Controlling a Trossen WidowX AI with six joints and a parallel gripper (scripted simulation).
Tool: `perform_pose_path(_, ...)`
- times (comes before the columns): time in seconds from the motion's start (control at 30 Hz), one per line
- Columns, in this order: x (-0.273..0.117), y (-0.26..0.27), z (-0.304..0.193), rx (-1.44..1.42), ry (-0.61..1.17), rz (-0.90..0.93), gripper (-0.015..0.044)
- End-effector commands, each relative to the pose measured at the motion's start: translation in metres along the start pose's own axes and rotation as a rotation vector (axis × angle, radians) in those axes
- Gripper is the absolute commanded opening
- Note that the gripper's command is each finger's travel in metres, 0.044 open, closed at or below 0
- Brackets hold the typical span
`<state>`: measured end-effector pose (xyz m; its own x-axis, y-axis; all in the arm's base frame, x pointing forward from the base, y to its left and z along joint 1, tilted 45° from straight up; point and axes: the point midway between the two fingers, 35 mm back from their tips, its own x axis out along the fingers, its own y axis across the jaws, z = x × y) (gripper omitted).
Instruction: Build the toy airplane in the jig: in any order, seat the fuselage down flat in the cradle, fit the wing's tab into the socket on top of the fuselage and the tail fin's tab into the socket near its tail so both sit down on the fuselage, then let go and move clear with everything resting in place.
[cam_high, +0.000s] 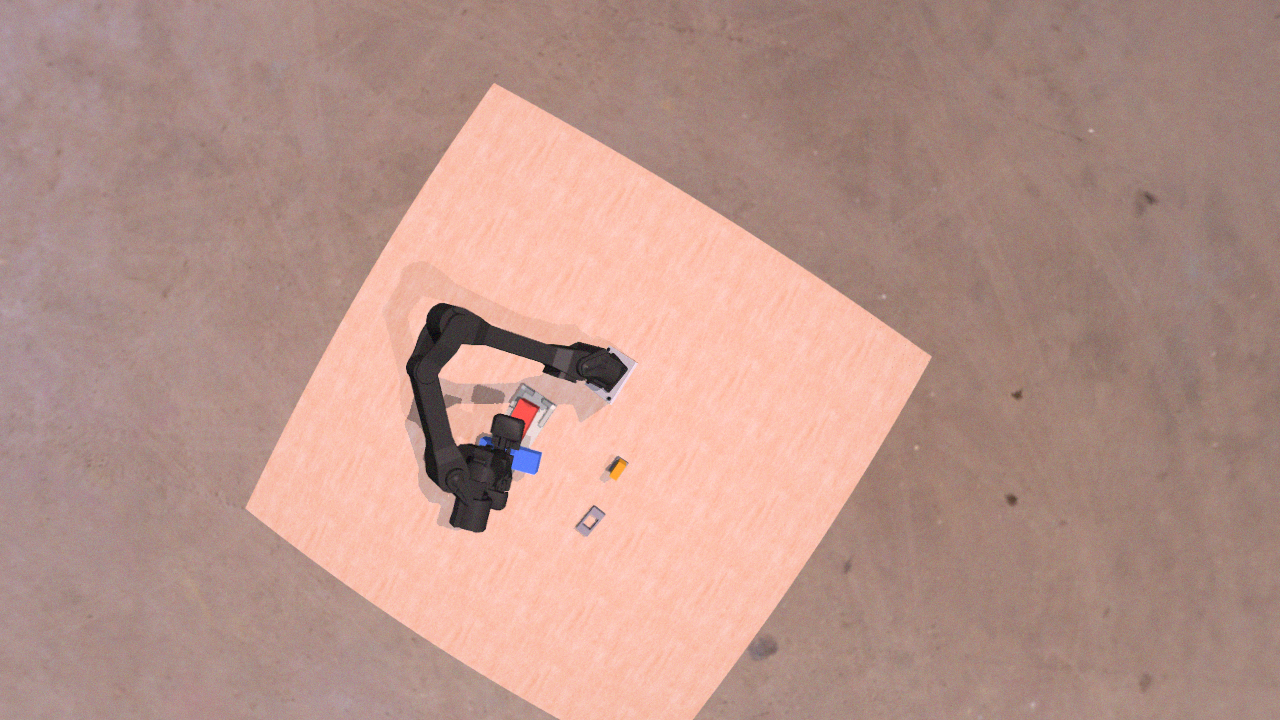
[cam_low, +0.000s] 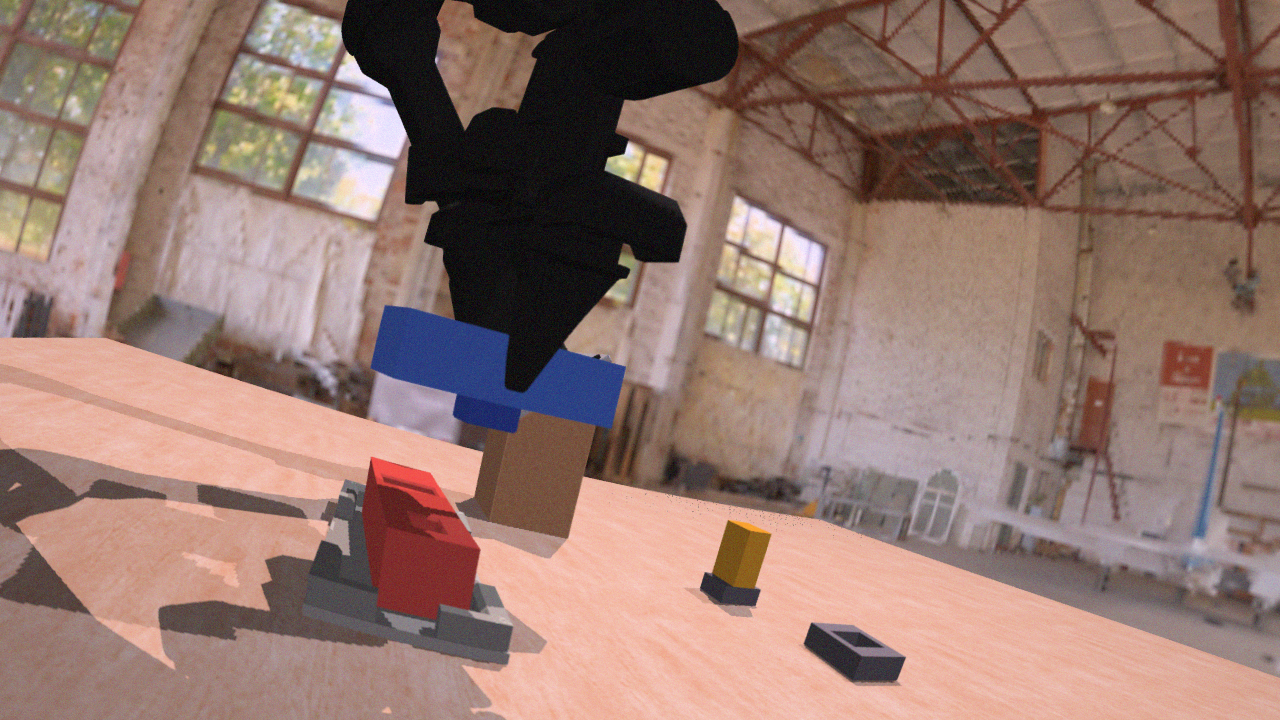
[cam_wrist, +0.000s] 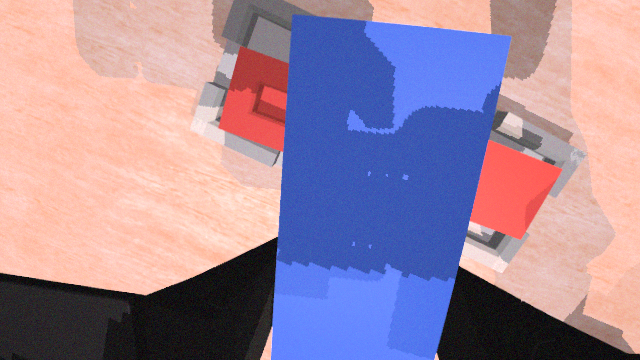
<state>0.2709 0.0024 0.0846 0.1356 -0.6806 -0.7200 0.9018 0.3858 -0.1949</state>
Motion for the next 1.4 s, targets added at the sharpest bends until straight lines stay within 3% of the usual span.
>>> perform_pose_path(0.0, 0.003, -0.011, 0.007, 0.072, -0.008, 0.002, 0.0000)
perform_pose_path(0.43, 0.013, -0.042, 0.018, 0.251, -0.021, -0.005, 0.0000)
perform_pose_path(0.7, 0.013, -0.042, 0.019, 0.251, -0.021, -0.005, 0.0197)
perform_pose_path(1.37, 0.024, -0.042, 0.019, 0.252, -0.020, -0.005, 0.0197)
